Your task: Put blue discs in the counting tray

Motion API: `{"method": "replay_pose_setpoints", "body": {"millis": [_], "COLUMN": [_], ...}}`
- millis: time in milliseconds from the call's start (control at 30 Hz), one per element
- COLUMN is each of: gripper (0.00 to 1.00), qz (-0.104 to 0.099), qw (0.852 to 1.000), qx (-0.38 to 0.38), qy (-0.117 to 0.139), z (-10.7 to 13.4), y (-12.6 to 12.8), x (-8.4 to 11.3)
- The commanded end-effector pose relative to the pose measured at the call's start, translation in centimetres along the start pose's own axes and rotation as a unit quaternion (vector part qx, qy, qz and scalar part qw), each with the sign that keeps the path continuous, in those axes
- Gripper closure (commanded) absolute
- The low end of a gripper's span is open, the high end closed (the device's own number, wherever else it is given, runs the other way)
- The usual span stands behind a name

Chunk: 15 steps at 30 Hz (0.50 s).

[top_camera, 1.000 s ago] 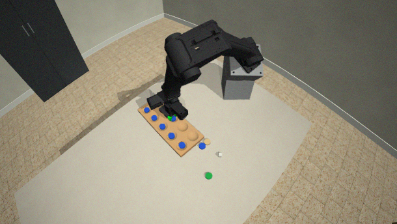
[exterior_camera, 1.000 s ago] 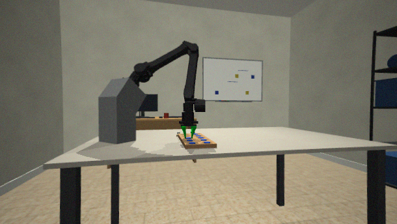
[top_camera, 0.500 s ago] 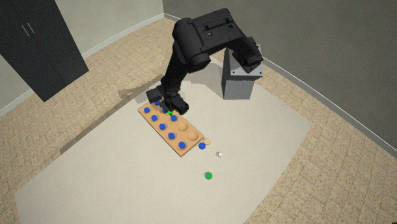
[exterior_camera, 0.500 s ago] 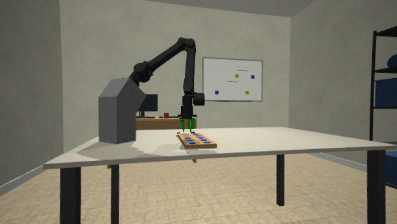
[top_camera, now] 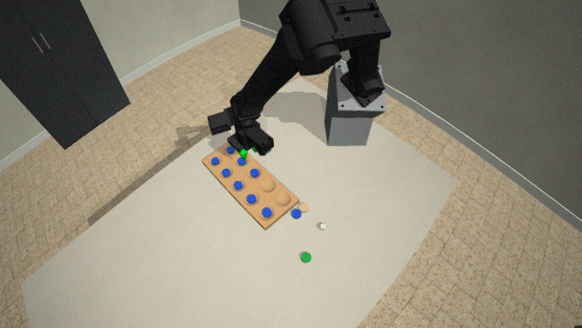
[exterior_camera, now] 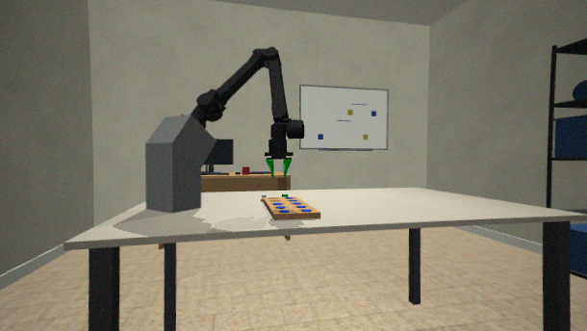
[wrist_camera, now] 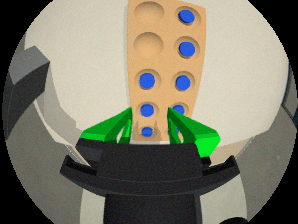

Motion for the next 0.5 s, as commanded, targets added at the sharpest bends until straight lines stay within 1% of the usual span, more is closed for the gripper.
{"method": "replay_pose_setpoints", "body": {"millis": [0,467], "gripper": [0.54,0.54], "qz": [-0.007,-0.007], "qw": [1.000,1.000], "qx": [0.013,0.011], "qy": [-0.004,-0.004], "z": [-0.31,-0.31], "y": [0.11,0.11], "x": [-0.86,-0.86]}}
Point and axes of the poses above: the point where the finger pads meet when closed, its own x axis back along the fingers, its own y axis across the jaws, z = x × y, the point moved 1 cm from there along x, back along the fingers, and after that the axes turned 12 degrees about -x, right-handed, at the moved point
